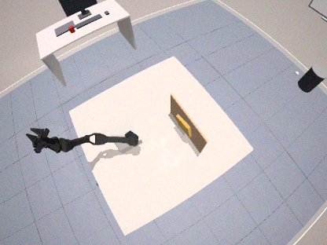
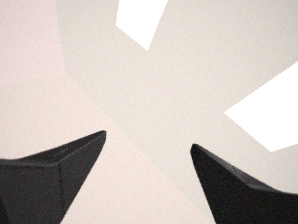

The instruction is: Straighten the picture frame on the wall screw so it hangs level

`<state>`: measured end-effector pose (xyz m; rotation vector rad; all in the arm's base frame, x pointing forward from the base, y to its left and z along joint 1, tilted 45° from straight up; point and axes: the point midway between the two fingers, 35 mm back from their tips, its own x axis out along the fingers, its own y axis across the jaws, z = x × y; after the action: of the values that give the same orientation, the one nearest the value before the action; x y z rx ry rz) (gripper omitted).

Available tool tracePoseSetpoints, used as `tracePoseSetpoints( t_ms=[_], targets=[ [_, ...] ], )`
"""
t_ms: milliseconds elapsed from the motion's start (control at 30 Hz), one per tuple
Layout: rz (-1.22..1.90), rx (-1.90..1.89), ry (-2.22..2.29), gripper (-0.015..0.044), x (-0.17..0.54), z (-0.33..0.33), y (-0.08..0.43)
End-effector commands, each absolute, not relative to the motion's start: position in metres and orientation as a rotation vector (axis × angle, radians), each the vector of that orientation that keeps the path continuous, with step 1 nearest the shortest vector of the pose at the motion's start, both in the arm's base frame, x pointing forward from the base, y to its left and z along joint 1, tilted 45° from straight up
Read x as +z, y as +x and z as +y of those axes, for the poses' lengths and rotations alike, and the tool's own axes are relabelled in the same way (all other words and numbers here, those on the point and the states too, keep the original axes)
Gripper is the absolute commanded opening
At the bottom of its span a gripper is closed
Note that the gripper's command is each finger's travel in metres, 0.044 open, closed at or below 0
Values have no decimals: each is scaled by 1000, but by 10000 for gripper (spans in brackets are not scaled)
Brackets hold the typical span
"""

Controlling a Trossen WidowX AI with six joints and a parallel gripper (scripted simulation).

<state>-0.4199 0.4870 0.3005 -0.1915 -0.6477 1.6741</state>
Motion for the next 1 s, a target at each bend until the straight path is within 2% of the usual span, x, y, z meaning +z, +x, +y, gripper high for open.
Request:
tracePoseSetpoints(
  t_ms=[0,133,167,600,967],
  targets=[
    [-651,1668,-188,374,303,487,-418],
    [-714,1548,-112,269,351,480,-383],
    [-730,1510,-91,260,364,477,-371],
    [-821,1032,94,260,486,402,-220],
    [-738,599,197,260,525,285,-75]
  ],
)
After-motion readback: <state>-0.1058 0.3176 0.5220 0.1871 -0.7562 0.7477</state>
